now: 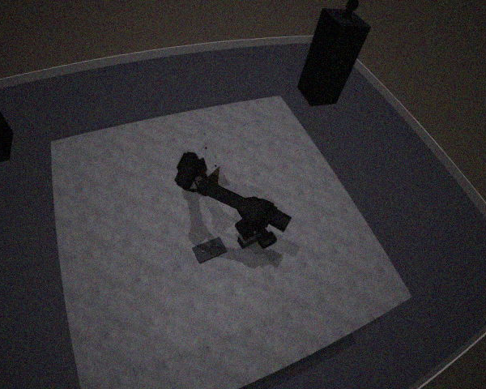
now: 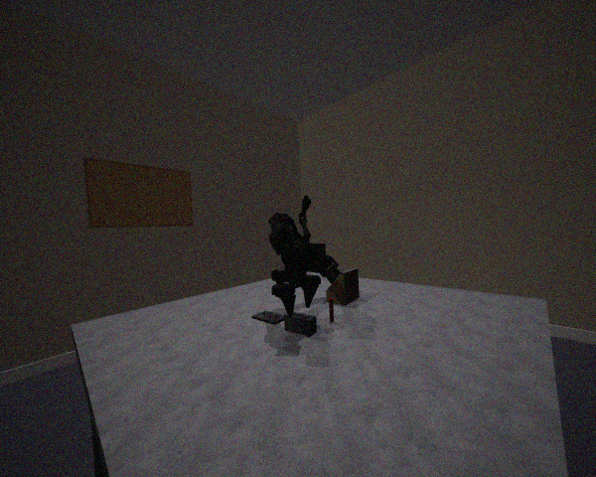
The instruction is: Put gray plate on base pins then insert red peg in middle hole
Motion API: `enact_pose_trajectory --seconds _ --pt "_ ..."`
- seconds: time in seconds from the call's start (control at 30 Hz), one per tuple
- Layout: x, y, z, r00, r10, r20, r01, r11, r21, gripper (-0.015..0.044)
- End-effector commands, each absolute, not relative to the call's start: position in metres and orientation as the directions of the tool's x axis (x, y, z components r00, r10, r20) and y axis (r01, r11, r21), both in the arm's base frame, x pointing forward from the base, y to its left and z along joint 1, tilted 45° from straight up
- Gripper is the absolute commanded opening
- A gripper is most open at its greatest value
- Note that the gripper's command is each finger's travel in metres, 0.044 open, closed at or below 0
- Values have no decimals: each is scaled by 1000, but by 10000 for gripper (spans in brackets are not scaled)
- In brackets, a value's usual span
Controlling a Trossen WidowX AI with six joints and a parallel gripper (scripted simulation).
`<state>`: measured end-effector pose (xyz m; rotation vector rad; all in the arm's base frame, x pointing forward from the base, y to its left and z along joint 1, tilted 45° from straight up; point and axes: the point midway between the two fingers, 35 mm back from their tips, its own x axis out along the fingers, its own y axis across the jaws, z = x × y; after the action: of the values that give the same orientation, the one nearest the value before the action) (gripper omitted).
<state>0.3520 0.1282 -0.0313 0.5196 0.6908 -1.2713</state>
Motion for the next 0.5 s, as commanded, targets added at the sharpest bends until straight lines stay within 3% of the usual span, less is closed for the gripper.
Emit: enact_pose_trajectory --seconds 0.0,0.47 --pt "351 122 -37 137 -686 -714 973 229 -33 440" --pt "354 106 -53 138 -687 -714 973 229 -33 440"
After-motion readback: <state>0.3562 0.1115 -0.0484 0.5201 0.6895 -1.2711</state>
